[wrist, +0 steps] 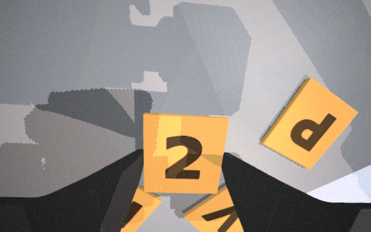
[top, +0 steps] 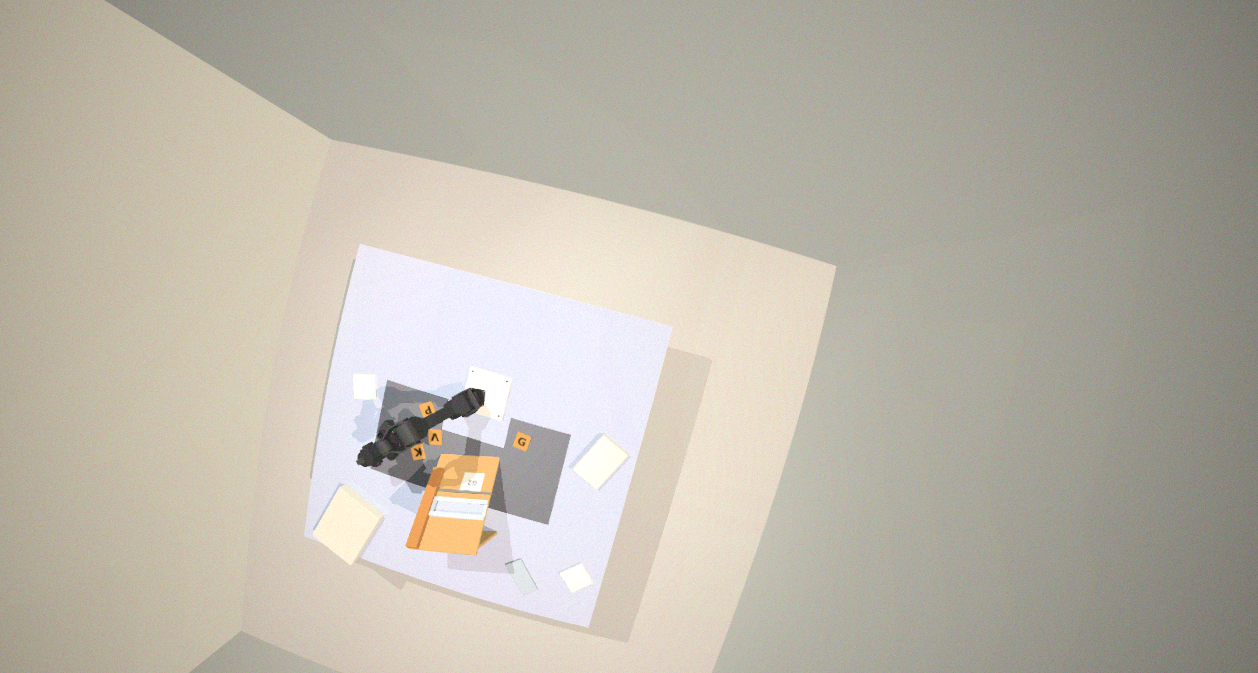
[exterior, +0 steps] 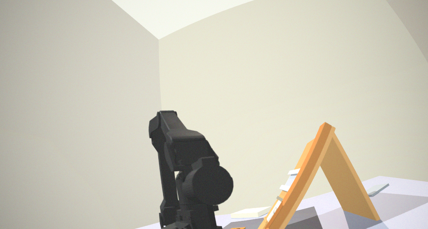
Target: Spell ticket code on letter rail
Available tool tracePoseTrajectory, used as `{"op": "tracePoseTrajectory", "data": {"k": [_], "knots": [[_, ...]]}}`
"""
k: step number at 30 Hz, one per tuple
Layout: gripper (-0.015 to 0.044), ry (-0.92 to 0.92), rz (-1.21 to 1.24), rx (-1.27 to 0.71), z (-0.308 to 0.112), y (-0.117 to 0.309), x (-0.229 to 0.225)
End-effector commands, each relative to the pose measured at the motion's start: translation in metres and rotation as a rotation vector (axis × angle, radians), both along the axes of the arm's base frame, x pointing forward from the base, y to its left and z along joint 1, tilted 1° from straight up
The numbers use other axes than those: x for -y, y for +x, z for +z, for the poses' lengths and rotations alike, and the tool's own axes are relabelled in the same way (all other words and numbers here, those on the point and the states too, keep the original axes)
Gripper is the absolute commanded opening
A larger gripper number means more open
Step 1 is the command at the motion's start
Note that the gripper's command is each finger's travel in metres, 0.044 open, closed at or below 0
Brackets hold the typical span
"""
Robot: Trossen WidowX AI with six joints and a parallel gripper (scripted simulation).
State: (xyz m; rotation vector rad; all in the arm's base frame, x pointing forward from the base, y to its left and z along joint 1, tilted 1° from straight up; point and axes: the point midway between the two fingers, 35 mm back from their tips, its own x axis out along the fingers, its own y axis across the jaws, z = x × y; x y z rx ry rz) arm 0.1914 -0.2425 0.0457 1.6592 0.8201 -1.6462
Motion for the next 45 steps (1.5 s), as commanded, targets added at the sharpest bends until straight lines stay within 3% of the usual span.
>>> {"op": "tracePoseTrajectory", "data": {"k": [1,27,45], "knots": [[0.0,-0.005,-0.003,-0.001,0.003,0.0,0.0],[0.0,-0.001,0.003,0.001,0.013,0.0,-0.003],[0.0,-0.181,0.267,0.087,0.043,0.044,-0.005]]}}
